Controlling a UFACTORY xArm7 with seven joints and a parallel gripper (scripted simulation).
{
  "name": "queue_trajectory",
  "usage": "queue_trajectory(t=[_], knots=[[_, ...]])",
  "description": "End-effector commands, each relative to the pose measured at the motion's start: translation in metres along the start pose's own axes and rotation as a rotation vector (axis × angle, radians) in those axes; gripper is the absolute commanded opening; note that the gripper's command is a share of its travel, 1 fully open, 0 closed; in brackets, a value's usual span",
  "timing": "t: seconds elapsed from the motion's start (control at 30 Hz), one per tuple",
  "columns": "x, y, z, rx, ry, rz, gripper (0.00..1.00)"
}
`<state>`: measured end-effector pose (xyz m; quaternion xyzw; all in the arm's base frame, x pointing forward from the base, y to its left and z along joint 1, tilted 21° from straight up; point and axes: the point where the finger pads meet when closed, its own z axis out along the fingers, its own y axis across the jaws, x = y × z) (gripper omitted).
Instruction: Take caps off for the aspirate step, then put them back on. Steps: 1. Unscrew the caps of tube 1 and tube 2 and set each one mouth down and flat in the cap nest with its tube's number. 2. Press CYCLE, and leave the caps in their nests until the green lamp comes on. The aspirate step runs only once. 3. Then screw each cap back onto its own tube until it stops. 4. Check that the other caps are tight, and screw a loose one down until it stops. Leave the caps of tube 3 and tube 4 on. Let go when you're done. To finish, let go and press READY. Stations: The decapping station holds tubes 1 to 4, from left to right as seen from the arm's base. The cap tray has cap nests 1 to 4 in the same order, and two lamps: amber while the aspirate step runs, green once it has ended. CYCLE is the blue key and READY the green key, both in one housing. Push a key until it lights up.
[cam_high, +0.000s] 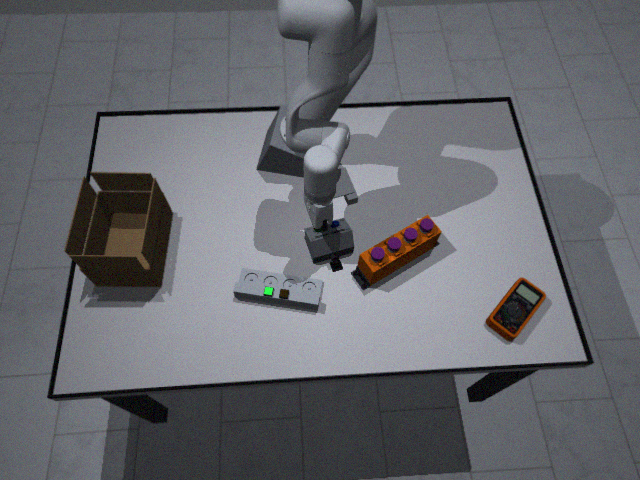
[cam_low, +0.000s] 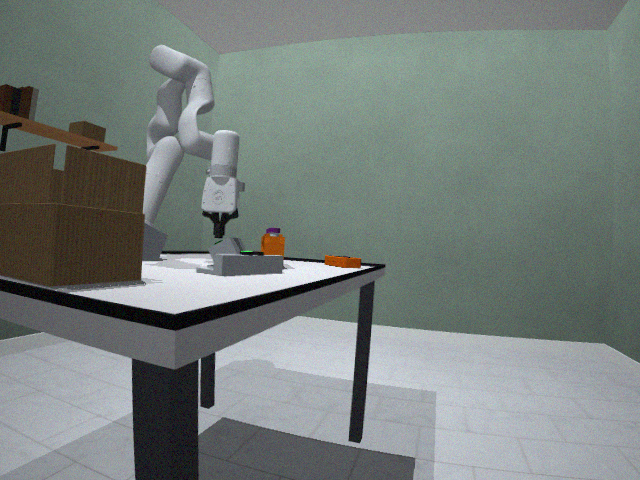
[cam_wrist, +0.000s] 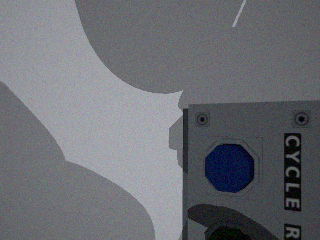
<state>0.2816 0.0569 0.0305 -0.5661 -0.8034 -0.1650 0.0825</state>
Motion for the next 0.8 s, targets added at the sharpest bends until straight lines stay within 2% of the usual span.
queue_trajectory(t=[0.0,0.77], knots=[[-0.0006,0.0012,0.0009,-0.003,-0.001,0.000,0.00],[-0.0006,0.0012,0.0080,-0.002,-0.001,0.000,0.00]])
